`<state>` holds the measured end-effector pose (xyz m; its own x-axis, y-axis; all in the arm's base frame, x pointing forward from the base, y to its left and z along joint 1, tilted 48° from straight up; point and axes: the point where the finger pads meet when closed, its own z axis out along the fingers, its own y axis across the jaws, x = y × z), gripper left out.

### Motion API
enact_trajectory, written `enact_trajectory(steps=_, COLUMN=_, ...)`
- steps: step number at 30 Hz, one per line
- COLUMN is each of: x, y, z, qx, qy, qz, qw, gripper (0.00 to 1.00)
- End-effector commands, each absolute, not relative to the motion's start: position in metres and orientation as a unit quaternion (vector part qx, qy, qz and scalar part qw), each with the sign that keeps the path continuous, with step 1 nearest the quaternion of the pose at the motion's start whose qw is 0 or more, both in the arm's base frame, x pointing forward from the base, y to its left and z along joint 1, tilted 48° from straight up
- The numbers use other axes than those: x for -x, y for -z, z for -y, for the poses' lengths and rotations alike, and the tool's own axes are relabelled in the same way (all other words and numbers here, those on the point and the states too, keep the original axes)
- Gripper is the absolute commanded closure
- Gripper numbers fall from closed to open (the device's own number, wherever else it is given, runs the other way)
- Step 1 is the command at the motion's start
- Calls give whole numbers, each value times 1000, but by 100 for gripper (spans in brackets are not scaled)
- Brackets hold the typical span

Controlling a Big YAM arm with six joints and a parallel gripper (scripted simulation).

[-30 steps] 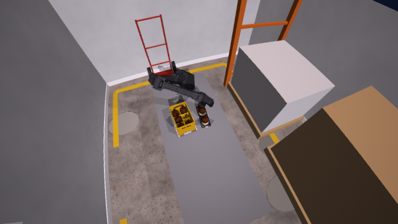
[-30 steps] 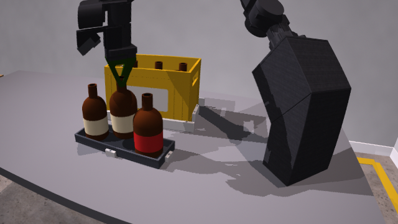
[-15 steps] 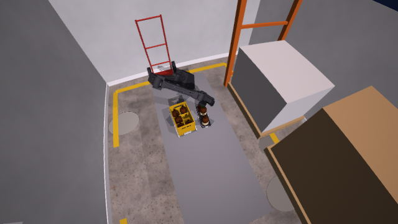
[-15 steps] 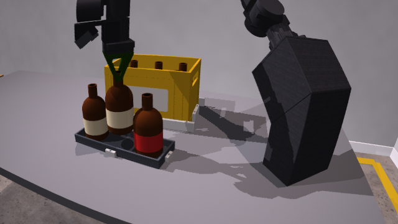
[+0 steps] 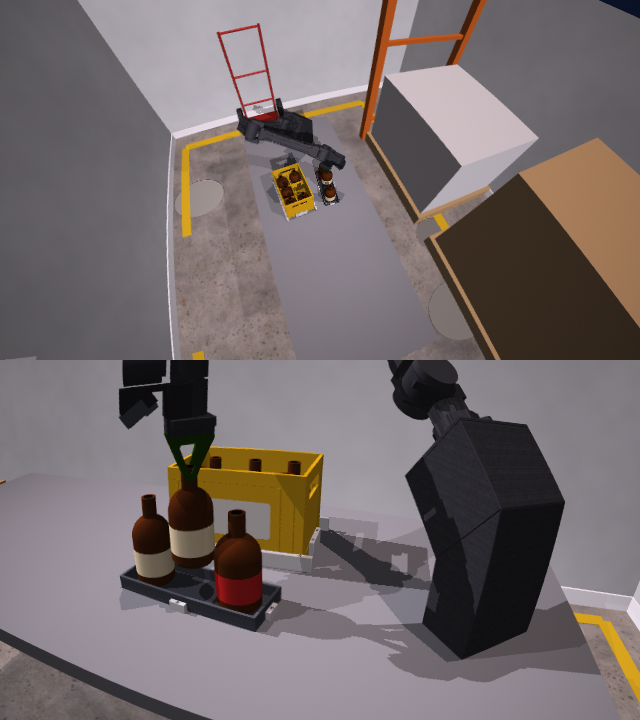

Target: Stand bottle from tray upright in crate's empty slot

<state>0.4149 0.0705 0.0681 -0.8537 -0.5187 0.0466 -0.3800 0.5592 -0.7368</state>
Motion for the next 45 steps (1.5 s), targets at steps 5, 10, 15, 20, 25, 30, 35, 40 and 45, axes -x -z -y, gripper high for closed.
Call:
enact_trajectory(steps=5, x=-426, y=-96, z=-93, qx=249, qy=388, qz=-880, qw=119, gripper=100)
enact_trajectory(steps=10, x=-425, y=-100, z=-96, qx=249, qy=387, qz=-880, qw=120, gripper=100)
enact_trajectory(steps=15, x=-423, y=-103, z=-99, qx=249, qy=387, qz=-880, qw=120, gripper=100)
enact_trajectory(steps=20, x=-423, y=-104, z=-100, qx=249, qy=387, qz=-880, qw=120, gripper=100)
enact_trajectory(steps=25, x=-422, y=-105, z=-101, qx=249, qy=387, qz=-880, qw=120, gripper=100)
enact_trajectory(steps=30, x=-422, y=-106, z=-102, qx=249, qy=387, qz=-880, qw=120, gripper=100)
enact_trajectory(steps=35, x=-422, y=-106, z=-102, qx=250, qy=387, qz=-880, qw=119, gripper=100)
enact_trajectory(steps=40, x=-422, y=-106, z=-102, qx=250, qy=387, qz=-880, qw=119, gripper=100)
enact_trajectory(steps=45, x=-422, y=-106, z=-102, qx=250, qy=387, qz=-880, qw=119, gripper=100)
